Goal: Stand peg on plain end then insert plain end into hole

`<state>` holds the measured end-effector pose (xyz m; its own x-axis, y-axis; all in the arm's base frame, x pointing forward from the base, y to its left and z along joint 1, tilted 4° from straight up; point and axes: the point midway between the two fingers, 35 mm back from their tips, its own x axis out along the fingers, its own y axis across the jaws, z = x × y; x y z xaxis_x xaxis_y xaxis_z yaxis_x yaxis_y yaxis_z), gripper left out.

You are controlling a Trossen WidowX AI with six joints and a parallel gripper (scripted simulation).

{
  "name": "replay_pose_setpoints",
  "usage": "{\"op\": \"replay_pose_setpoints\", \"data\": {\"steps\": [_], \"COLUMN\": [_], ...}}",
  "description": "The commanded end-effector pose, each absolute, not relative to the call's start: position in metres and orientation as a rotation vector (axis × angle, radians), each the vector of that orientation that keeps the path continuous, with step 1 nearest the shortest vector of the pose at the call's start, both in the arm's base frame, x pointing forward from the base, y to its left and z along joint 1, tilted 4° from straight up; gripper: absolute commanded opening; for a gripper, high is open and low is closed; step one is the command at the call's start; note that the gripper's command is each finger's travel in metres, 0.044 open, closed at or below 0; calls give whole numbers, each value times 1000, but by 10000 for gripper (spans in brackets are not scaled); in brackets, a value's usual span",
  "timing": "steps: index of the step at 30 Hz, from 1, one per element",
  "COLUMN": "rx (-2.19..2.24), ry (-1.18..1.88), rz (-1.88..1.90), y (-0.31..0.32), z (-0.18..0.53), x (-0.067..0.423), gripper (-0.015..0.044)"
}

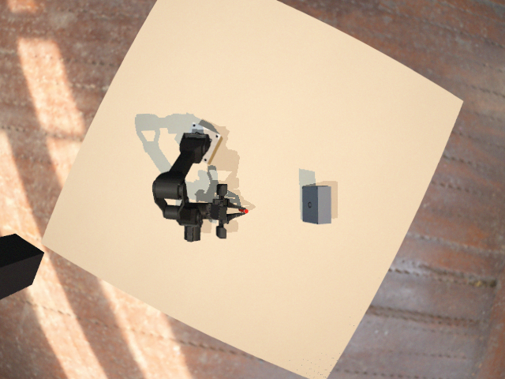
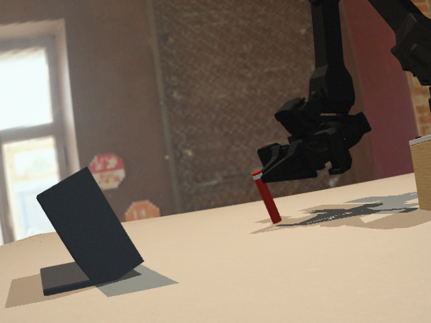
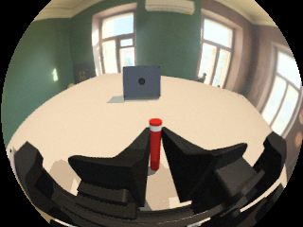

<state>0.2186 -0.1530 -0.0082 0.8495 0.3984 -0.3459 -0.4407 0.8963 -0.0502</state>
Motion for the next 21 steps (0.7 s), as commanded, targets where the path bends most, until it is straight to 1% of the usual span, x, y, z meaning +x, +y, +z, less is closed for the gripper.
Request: {"op": "replay_pose_setpoints", "data": {"steps": [1,7,21], "rx": [-119,-107,-111], "ry": [293,242,268], "rz": [444,446,444], "y": [-155,-156,-157], "z": [-9,-10,-11], "x": [216,212,212], "gripper": [49,49,49]}}
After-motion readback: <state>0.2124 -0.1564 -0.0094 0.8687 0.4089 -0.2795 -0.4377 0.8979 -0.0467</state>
